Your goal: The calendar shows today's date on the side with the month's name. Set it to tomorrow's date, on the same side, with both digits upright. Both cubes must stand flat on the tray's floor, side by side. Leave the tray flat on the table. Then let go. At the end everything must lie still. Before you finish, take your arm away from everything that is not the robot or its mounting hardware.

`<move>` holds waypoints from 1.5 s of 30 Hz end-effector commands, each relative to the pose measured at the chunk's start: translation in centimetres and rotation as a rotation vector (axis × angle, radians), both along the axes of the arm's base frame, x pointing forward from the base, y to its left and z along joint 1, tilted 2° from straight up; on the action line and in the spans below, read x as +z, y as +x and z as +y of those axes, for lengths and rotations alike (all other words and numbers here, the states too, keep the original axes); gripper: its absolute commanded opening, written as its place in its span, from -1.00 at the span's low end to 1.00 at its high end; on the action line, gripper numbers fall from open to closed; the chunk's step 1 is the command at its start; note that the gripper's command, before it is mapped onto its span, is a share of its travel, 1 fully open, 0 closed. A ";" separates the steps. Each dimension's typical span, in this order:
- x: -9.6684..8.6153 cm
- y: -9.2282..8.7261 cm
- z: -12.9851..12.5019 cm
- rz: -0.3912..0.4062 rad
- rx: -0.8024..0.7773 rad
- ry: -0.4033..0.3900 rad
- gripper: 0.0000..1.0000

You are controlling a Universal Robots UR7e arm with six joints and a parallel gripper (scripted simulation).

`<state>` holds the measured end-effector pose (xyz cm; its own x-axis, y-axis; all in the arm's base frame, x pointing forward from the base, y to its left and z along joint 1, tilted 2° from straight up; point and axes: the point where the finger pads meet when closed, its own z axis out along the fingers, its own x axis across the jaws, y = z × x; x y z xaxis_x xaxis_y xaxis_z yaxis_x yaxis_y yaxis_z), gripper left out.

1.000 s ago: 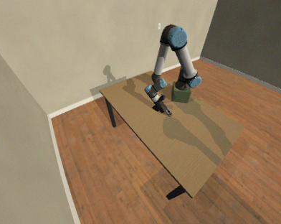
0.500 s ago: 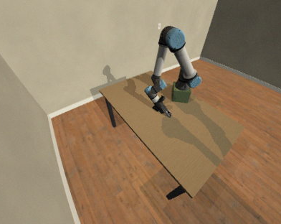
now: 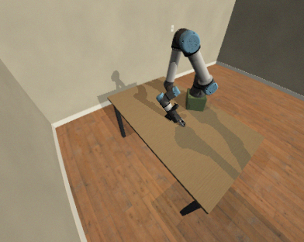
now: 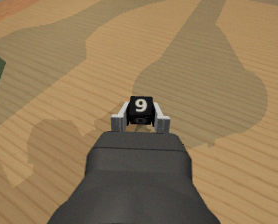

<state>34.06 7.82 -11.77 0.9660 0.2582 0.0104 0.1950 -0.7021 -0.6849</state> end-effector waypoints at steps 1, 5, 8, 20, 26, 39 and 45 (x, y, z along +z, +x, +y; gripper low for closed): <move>0.0 0.0 0.0 -0.001 0.000 0.000 0.14; 0.0 0.0 0.0 -0.001 0.000 0.000 0.14; 0.0 0.0 0.0 -0.001 0.000 0.000 0.14; 0.0 0.0 0.0 -0.001 0.000 0.000 0.14; 0.0 0.0 0.0 -0.001 0.000 0.000 0.14; -0.4 0.0 0.0 -0.001 0.000 0.000 0.14; -0.5 0.0 0.0 -0.001 0.000 0.000 0.14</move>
